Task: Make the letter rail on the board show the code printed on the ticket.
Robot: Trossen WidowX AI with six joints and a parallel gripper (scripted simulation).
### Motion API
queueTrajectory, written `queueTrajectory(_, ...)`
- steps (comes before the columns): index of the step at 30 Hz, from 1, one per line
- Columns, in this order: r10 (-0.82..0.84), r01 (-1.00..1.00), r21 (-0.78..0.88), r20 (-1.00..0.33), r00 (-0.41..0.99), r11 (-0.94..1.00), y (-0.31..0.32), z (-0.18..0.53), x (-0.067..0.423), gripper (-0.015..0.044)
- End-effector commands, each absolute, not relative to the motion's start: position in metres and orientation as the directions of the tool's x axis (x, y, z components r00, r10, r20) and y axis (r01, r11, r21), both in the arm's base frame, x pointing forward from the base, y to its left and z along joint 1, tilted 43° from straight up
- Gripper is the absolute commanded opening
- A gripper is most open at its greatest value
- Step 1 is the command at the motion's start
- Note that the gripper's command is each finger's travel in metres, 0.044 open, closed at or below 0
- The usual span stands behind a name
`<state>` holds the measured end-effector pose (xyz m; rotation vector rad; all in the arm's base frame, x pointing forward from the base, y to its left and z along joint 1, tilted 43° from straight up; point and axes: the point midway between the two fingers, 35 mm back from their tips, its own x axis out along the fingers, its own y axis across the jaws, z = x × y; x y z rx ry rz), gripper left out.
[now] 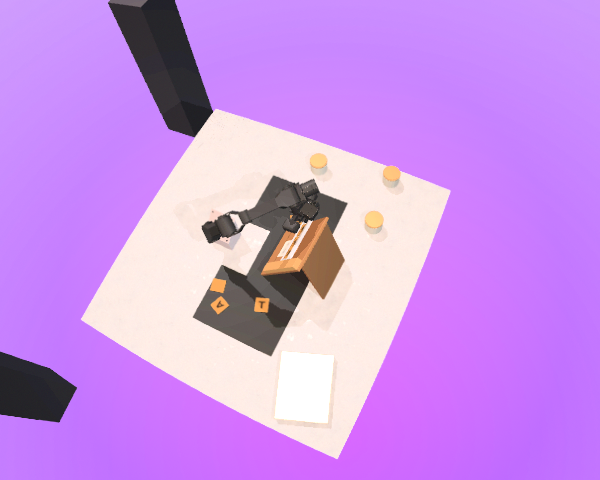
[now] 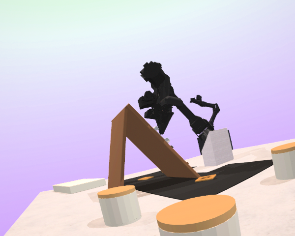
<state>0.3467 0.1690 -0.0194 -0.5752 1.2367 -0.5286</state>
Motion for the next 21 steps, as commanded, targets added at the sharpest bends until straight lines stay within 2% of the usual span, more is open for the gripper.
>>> queueTrajectory(1, -0.658, 0.061, -0.667, -0.711, 0.246, 0.743, 0.1666, -0.0187, 0.3471, 0.0)
queueTrajectory(21, -0.659, 0.061, -0.667, -0.711, 0.246, 0.743, 0.1611, -0.0148, 0.3471, 0.0)
